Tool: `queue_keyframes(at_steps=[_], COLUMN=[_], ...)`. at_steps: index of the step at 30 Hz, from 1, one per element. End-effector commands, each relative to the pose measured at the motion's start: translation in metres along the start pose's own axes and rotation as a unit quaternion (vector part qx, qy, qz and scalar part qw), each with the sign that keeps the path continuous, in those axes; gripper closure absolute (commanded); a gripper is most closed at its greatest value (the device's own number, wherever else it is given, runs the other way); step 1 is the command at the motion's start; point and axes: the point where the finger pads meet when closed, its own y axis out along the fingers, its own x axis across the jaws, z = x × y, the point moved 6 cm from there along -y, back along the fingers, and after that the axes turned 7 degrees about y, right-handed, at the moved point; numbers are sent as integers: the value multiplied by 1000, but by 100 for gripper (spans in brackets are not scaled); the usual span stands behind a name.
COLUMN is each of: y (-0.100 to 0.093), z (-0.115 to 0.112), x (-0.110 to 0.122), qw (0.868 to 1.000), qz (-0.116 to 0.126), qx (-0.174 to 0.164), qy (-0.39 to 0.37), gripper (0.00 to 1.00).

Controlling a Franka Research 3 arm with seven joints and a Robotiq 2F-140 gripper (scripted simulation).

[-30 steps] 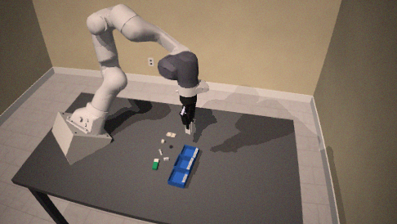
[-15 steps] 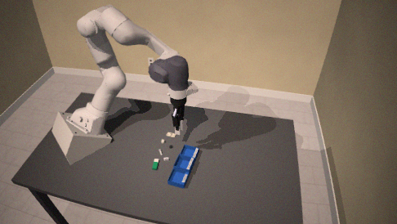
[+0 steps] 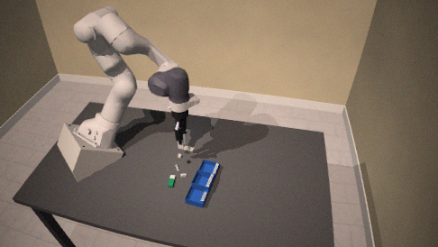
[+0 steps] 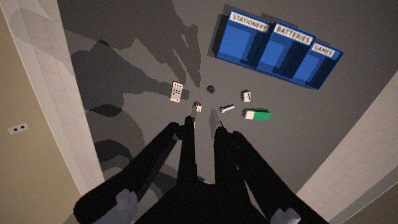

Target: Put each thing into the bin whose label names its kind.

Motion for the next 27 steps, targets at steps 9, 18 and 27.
queue_keyframes(at_steps=[9,18,27], y=[19,19,19], z=[-25,-23,-23], x=[-9,-8,-9], qw=[1000,1000,1000], qz=[-5,-5,-5], qx=[16,16,16], qy=[-1,-1,-1], gripper=[81,81,81])
